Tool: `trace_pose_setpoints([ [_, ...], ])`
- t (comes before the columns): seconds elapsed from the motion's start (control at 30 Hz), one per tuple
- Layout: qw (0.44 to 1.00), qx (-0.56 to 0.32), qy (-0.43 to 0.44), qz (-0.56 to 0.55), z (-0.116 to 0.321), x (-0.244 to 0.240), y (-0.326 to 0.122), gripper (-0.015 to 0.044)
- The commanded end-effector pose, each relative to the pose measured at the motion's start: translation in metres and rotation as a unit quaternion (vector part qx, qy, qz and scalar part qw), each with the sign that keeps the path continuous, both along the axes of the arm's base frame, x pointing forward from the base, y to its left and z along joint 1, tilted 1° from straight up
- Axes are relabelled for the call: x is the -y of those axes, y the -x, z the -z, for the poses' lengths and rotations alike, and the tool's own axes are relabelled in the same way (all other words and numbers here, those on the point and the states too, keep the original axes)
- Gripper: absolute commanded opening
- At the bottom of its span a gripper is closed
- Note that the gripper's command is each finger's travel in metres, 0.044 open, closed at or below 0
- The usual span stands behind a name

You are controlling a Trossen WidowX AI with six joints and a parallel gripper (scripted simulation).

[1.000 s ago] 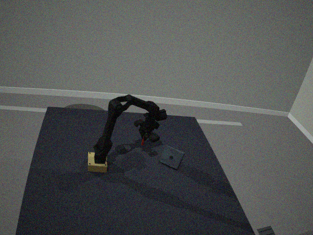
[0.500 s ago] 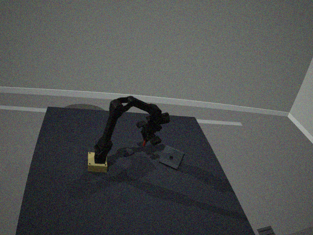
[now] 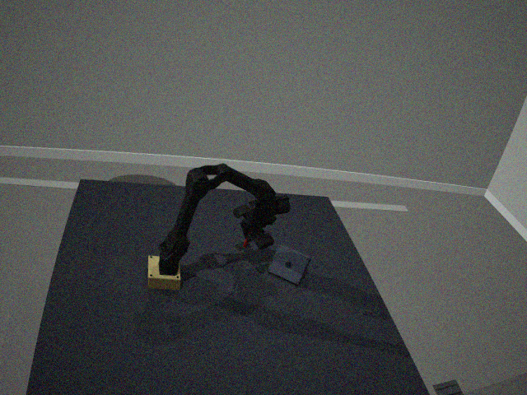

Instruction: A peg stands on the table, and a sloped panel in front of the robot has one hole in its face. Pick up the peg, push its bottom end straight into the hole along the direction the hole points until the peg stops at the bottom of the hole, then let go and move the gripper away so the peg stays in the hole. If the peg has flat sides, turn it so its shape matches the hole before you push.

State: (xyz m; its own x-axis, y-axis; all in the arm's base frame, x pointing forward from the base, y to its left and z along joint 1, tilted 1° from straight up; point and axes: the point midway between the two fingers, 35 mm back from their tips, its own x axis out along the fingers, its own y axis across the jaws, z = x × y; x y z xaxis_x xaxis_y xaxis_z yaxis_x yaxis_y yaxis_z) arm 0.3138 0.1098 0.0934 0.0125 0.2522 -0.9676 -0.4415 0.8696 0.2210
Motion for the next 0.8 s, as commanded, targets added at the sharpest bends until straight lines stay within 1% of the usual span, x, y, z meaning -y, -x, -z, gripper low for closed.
trace_pose_setpoints([
  [0.0,1.0,0.001,-0.013,0.002,0.001,0.003,-0.003,0.0],
  [0.77,0.997,0.011,-0.069,0.029,0.005,0.023,-0.018,0.0],
])
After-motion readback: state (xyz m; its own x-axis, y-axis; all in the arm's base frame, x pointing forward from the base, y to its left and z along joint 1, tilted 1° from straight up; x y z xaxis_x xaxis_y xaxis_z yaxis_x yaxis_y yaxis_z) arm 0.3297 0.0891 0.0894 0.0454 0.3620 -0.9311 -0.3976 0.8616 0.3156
